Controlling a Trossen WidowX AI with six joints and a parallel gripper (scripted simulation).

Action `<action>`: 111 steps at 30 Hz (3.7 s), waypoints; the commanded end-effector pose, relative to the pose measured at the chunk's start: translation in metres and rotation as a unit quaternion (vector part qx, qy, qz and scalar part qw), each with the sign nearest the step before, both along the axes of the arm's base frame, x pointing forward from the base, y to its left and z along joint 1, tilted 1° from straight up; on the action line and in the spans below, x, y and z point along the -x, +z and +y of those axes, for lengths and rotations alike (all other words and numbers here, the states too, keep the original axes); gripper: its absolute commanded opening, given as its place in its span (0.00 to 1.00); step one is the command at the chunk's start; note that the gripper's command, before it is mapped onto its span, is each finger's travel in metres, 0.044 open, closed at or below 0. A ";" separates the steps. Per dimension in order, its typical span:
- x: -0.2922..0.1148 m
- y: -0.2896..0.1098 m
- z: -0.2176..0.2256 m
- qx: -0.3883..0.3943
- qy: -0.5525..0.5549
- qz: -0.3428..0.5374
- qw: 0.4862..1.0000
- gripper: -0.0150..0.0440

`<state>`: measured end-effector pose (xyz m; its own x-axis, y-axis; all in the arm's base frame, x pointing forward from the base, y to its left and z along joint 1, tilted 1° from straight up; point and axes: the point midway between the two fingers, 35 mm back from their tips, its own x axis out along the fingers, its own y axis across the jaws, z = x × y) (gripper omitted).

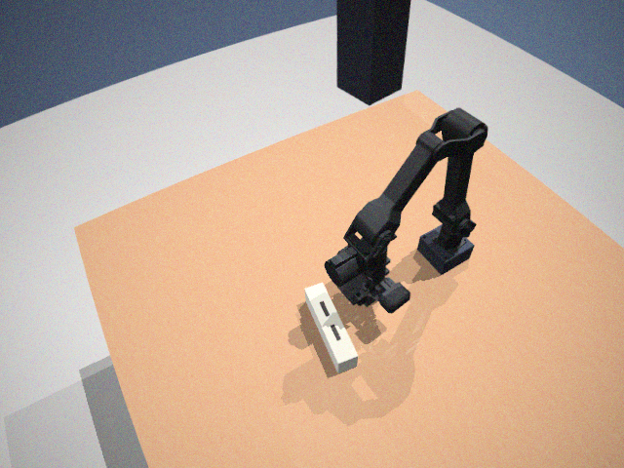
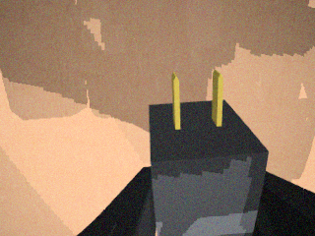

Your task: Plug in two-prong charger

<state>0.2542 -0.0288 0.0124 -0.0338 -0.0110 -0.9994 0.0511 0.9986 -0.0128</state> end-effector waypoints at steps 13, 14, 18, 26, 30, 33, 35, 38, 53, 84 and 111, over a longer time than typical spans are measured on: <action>-0.001 -0.007 0.006 -0.003 -0.094 0.004 0.996 0.25; -0.002 -0.007 0.006 -0.003 -0.095 0.004 0.996 0.25; -0.006 -0.006 0.004 -0.003 -0.098 0.004 0.995 0.25; -0.015 -0.006 0.001 -0.003 -0.107 0.004 0.994 0.25; -0.020 -0.006 0.000 -0.003 -0.111 0.004 0.994 0.25; -0.023 -0.006 -0.001 -0.003 -0.114 0.004 0.993 0.25; -0.025 -0.006 -0.002 -0.003 -0.117 0.004 0.993 0.25; -0.029 -0.006 -0.003 -0.003 -0.120 0.004 0.993 0.25; -0.045 -0.007 -0.007 -0.003 -0.135 0.004 0.991 0.25; -0.053 -0.006 -0.008 -0.003 -0.137 0.003 0.991 0.25; -0.057 -0.006 -0.010 -0.003 -0.137 0.003 0.991 0.25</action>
<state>0.3112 -0.0388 0.0064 -0.0393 0.0021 -0.9992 0.3208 0.9471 -0.0106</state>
